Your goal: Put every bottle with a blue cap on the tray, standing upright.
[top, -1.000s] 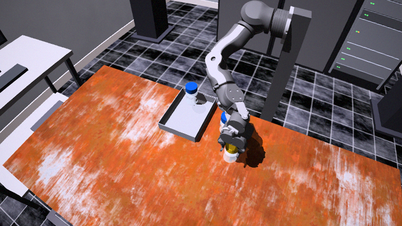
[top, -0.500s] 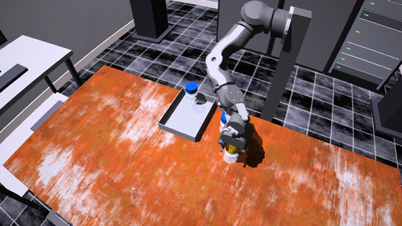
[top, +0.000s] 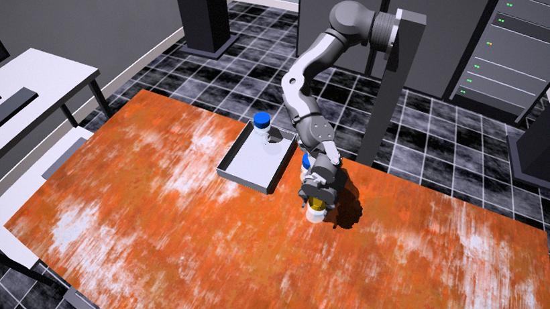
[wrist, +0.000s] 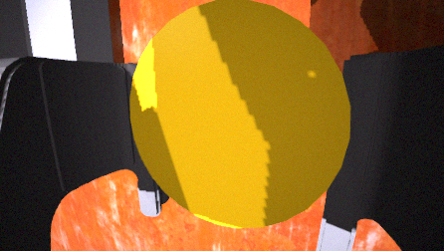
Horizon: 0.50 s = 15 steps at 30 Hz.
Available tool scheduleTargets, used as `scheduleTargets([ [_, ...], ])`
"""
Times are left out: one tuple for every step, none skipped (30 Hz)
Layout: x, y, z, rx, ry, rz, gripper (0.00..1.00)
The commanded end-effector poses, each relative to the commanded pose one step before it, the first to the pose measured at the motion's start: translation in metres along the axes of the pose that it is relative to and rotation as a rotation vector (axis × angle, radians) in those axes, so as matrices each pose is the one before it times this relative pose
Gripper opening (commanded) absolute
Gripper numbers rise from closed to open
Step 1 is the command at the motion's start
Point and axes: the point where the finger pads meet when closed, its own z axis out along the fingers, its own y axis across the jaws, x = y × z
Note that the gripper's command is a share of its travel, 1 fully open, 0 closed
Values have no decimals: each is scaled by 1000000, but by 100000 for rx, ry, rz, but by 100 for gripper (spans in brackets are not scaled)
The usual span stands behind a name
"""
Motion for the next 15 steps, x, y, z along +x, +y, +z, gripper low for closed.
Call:
scheduleTargets([
  [-127,573,-516,-249,-135,-84,0],
  [333,56,228,-22,63,-44,0],
  [333,56,228,-22,63,-44,0],
  [333,56,228,-22,63,-44,0],
  [332,57,228,-22,63,-44,0],
  [332,57,229,-22,63,-44,0],
  [332,57,229,-22,63,-44,0],
  [332,57,229,-22,63,-44,0],
  [332,57,229,-22,63,-44,0],
  [0,0,0,0,0,0,0],
  [0,0,0,0,0,0,0],
  [0,0,0,0,0,0,0],
  [0,0,0,0,0,0,0],
  [0,0,0,0,0,0,0],
  [0,0,0,0,0,0,0],
])
